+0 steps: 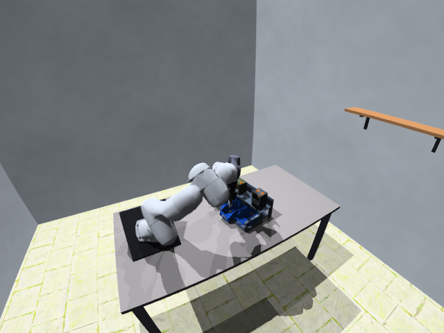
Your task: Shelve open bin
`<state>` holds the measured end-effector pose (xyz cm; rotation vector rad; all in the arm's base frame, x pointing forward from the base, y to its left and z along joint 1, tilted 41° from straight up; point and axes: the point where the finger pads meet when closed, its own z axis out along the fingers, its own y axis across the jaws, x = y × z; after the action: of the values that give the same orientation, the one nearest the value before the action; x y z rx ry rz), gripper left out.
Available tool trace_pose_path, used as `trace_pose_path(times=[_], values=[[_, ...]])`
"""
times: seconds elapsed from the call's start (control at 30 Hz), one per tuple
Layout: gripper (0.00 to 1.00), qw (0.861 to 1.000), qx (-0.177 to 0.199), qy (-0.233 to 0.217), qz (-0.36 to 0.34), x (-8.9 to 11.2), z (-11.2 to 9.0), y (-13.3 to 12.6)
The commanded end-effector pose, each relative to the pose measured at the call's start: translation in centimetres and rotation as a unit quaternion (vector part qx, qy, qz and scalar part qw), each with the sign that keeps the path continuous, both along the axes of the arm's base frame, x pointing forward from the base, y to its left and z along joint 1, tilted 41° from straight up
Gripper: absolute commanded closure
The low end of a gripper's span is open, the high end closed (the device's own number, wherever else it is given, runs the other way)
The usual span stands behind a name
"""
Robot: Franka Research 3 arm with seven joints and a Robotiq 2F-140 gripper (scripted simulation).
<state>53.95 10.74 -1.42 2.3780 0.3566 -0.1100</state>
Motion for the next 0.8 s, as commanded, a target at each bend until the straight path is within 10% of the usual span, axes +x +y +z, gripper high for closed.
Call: trace_pose_path(times=[0.0,0.77], values=[[1.00,1.000,0.003,-0.008,0.001,0.26,0.09,0.16],[1.00,1.000,0.005,-0.011,0.004,0.23,0.06,0.13]])
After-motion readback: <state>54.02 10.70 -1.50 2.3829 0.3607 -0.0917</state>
